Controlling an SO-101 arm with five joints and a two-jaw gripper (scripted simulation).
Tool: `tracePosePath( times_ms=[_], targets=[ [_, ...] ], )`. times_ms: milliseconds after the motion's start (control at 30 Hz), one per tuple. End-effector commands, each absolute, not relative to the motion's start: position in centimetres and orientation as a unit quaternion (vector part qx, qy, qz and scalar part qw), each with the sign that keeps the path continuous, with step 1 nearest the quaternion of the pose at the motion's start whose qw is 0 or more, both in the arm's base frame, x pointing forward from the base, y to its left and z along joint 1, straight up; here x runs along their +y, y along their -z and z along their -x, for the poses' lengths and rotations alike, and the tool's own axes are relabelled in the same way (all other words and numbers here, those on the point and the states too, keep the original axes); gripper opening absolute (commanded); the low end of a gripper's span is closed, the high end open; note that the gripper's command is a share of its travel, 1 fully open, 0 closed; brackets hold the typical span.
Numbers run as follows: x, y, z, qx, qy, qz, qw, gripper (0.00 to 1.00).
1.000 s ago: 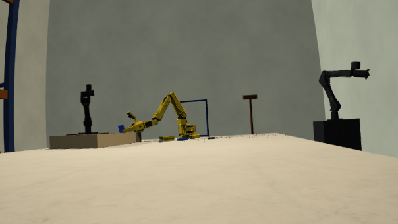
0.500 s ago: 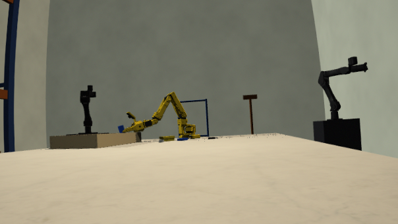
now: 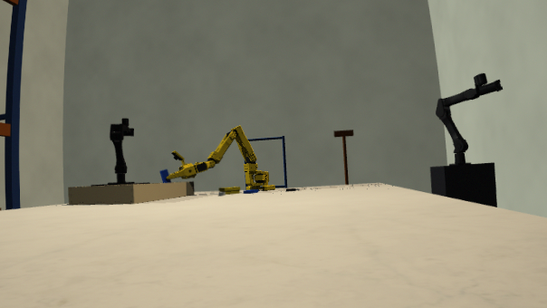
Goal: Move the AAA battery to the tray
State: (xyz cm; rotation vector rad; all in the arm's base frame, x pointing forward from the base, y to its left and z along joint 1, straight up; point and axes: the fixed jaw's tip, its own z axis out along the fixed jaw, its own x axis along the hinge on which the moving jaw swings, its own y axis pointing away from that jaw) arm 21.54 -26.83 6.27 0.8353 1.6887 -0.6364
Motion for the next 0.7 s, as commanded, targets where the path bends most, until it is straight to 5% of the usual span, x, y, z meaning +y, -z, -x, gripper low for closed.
tracePosePath(
  times_ms=[0, 667],
  targets=[
    [-27.7, -9.3, -22.0, 0.684, 0.281, -0.346, 0.578, 0.19],
    [-28.5, -11.8, -22.7, 0.682, 0.278, -0.348, 0.580, 0.19]
  ],
)
